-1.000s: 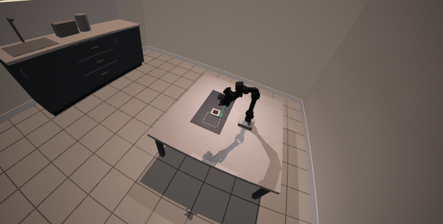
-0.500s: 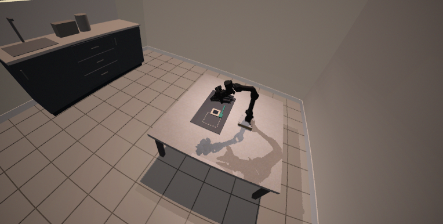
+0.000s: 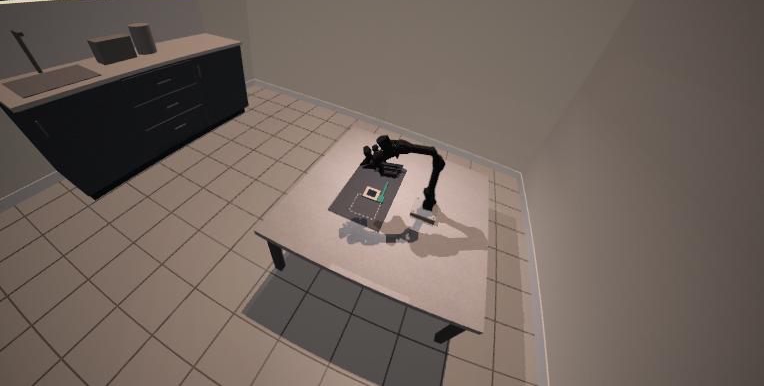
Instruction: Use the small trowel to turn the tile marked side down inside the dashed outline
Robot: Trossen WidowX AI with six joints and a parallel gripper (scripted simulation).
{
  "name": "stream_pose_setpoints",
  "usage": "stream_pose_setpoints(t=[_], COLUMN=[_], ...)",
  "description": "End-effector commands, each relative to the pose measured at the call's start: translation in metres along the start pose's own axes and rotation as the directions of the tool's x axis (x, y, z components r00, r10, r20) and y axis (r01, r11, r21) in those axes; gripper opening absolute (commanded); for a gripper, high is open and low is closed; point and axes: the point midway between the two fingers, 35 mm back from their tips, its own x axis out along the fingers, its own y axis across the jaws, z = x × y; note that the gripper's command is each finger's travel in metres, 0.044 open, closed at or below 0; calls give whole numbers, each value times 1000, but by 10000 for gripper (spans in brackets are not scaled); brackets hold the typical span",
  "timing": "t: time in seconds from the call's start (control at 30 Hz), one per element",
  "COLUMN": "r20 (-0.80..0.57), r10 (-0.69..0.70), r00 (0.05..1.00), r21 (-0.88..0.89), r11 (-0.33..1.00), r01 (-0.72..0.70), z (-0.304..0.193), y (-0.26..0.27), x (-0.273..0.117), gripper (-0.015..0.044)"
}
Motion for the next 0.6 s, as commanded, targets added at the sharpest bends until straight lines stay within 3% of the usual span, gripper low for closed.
stream_pose_setpoints(t=[0.0, 0.57], r20=[55, 184], r10=[-81, -371], r00=[995, 910], r21=[93, 534], r11=[993, 815], r01=[75, 224], z=[35, 152], y=[-26, -131], x=[7, 3], gripper=[100, 100])
